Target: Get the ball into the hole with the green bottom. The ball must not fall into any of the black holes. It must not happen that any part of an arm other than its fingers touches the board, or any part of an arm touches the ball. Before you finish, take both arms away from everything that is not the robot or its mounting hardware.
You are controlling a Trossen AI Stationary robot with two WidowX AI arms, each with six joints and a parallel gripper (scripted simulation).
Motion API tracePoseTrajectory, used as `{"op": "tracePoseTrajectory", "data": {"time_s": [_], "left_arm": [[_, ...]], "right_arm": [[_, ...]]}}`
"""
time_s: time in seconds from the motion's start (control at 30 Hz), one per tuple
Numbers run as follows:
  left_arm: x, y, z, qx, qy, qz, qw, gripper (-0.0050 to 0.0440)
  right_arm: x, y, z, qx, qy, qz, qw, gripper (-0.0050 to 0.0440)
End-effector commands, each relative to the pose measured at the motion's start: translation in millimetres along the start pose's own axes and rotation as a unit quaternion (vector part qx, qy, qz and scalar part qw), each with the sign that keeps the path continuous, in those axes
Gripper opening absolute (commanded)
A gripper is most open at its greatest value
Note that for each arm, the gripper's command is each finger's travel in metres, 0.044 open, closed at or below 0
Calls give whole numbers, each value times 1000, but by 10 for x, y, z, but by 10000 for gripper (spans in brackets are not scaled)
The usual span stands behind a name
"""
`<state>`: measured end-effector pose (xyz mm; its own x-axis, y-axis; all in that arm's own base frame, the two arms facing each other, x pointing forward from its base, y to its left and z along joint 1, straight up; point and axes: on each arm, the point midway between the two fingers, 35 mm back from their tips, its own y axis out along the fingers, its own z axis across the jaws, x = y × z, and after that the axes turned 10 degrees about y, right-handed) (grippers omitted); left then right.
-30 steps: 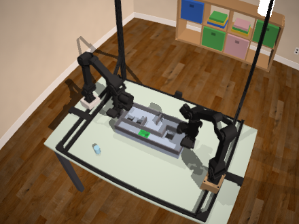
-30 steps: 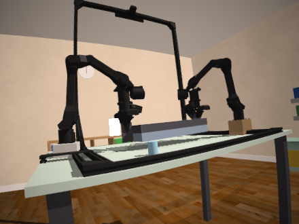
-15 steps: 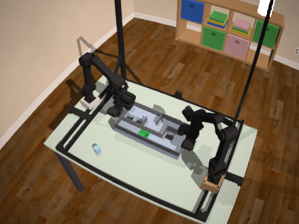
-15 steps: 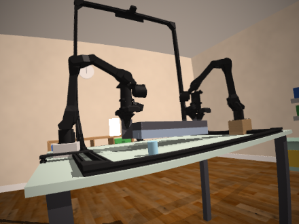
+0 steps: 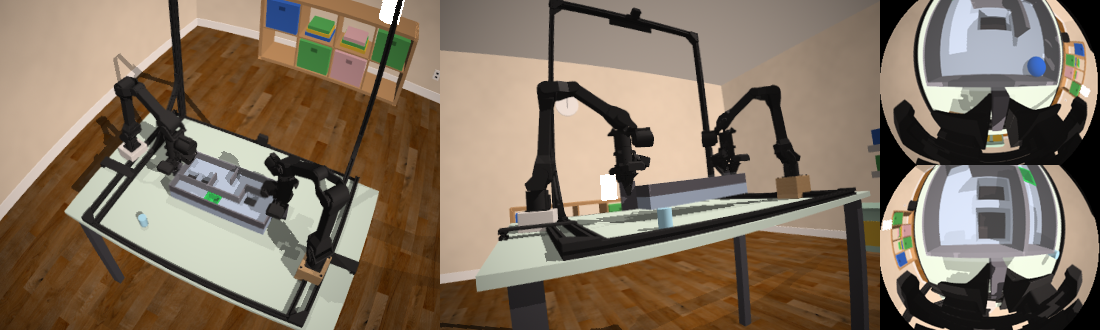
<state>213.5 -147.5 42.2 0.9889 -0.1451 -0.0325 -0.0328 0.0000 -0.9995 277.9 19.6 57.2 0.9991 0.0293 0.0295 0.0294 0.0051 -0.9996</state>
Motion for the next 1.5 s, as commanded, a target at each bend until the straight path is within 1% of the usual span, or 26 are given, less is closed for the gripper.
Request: {"op": "tracePoseTrajectory", "data": {"time_s": [0.0, 0.1, 0.23, 0.3, 0.5, 0.93, 1.13, 1.27, 1.37, 1.47], "left_arm": [[25, -28, -6, -2, 0, 6, 1000, 20], [22, -9, -7, -1, 0, 1, 1000, 20], [9, 74, -11, 4, 0, -16, 1000, 20], [3, 103, -3, -6, 0, -24, 1000, 20], [-7, 161, 4, -13, 0, -38, 999, 20], [7, 77, -8, 1, 0, -17, 1000, 20], [23, -3, -22, 16, 0, 3, 1000, 20], [16, 36, -23, 17, 0, -5, 1000, 20], [6, 95, -20, 14, 0, -18, 1000, 20], [4, 103, -15, 9, 0, -21, 1000, 20]], "right_arm": [[-23, 9, -2, 2, -1, -7, 1000, 20], [-20, -10, -2, 1, -1, -3, 1000, 20], [-3, -90, 2, -3, -1, 14, 1000, 20], [4, -119, -5, 6, -1, 22, 1000, 20], [19, -177, -11, 13, 0, 36, 999, 20], [-3, -95, 0, -1, -1, 15, 1000, 20], [-22, -14, 13, -16, -1, -5, 1000, 20], [-14, -54, 14, -17, -1, 4, 1000, 20], [-1, -112, 12, -14, -1, 17, 1000, 20], [1, -121, 7, -8, -1, 20, 1000, 20]]}}
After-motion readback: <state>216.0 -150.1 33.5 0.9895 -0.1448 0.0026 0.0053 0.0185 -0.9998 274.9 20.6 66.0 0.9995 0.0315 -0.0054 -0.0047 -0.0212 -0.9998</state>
